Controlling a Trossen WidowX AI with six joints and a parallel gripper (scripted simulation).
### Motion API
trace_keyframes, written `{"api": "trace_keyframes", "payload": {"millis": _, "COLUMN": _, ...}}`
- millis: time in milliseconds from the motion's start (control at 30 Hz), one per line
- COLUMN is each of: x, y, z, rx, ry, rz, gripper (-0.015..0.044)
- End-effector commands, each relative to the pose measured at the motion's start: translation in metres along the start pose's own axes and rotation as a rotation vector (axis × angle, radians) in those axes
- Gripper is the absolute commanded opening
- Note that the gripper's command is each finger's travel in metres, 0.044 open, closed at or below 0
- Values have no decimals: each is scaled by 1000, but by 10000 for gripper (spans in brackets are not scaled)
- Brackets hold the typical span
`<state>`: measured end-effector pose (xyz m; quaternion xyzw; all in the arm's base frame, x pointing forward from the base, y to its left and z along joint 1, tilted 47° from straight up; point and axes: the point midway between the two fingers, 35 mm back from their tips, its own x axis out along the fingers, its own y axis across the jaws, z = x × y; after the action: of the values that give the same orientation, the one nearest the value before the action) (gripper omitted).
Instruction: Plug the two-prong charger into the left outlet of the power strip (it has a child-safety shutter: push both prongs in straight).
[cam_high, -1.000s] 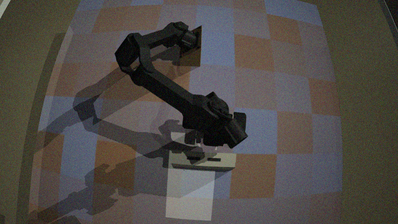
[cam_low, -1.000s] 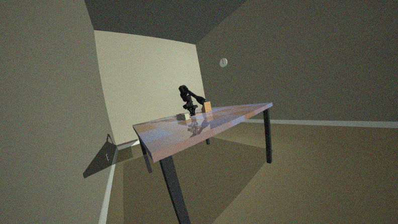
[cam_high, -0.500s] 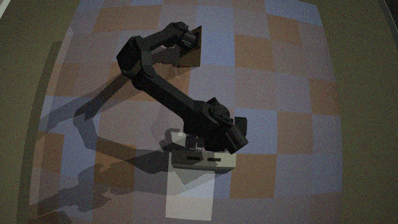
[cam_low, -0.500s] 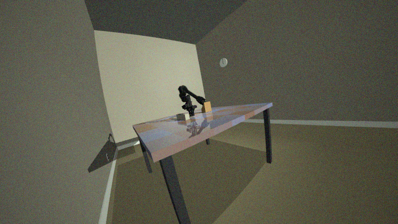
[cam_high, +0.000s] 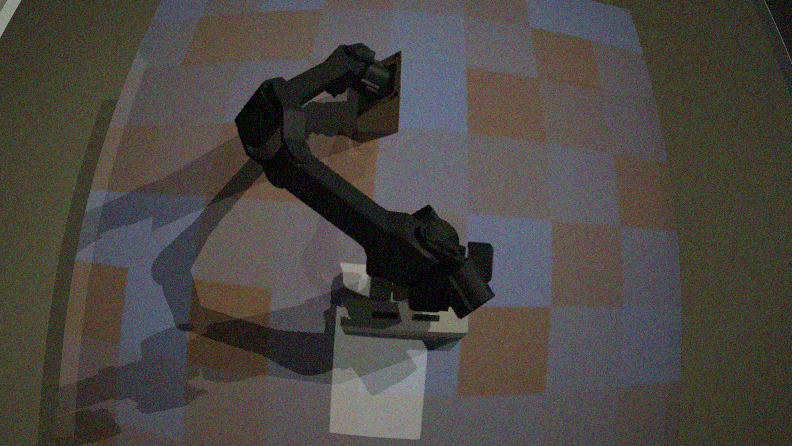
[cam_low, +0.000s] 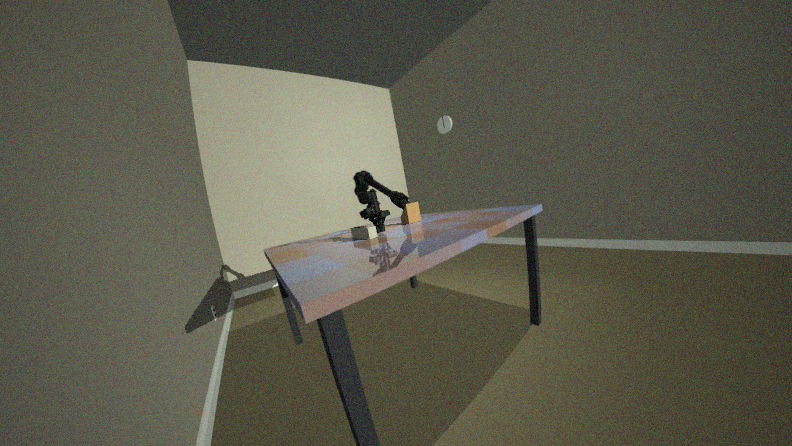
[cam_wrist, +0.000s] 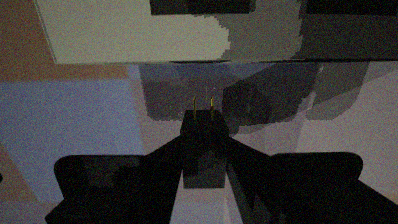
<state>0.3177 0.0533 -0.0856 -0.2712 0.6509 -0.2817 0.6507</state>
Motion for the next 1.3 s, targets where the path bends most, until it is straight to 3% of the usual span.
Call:
{"api": "trace_keyframes", "payload": {"millis": 0, "x": 0, "y": 1, "z": 5, "rx": -6, "ry": -3, "rz": -2, "gripper": 0}}
{"api": "trace_keyframes", "payload": {"millis": 1267, "x": -1, "y": 2, "z": 16, "rx": -12, "ry": -4, "rz": -3, "gripper": 0}}
